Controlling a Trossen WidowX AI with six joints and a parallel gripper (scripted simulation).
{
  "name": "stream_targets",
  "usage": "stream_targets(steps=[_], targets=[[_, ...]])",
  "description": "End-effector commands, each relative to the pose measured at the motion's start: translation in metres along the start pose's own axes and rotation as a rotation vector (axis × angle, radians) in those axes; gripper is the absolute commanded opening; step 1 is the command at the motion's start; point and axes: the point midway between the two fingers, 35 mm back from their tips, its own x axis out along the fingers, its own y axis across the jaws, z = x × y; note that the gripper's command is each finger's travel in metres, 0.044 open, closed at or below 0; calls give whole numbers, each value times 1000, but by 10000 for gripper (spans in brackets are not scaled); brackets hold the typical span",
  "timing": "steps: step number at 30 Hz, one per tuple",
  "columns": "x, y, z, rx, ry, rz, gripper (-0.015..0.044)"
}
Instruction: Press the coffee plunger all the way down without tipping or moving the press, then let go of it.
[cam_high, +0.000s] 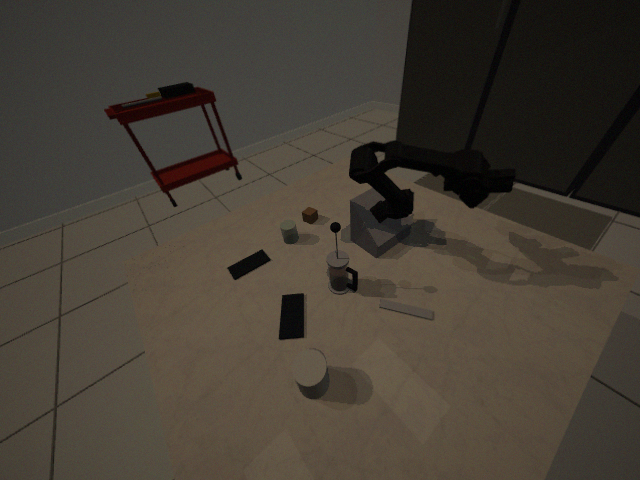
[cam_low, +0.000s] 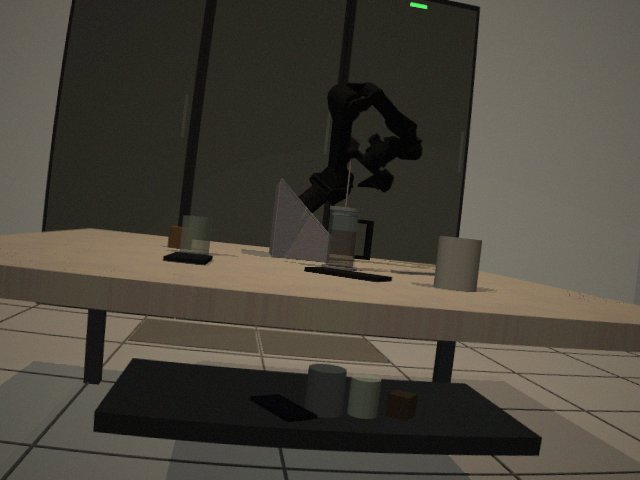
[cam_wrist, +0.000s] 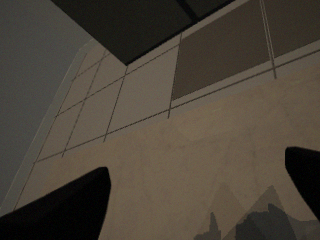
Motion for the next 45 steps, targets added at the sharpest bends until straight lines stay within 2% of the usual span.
stream_targets(steps=[1,7,19,33,45], targets=[[0,-1,0,3,1,-2,426],[-3,-19,-5,94,17,-67,440],[-36,-88,-47,464,60,-352,440],[-116,-125,-118,876,36,-737,440],[-204,-97,-181,1208,-56,-1125,440]])
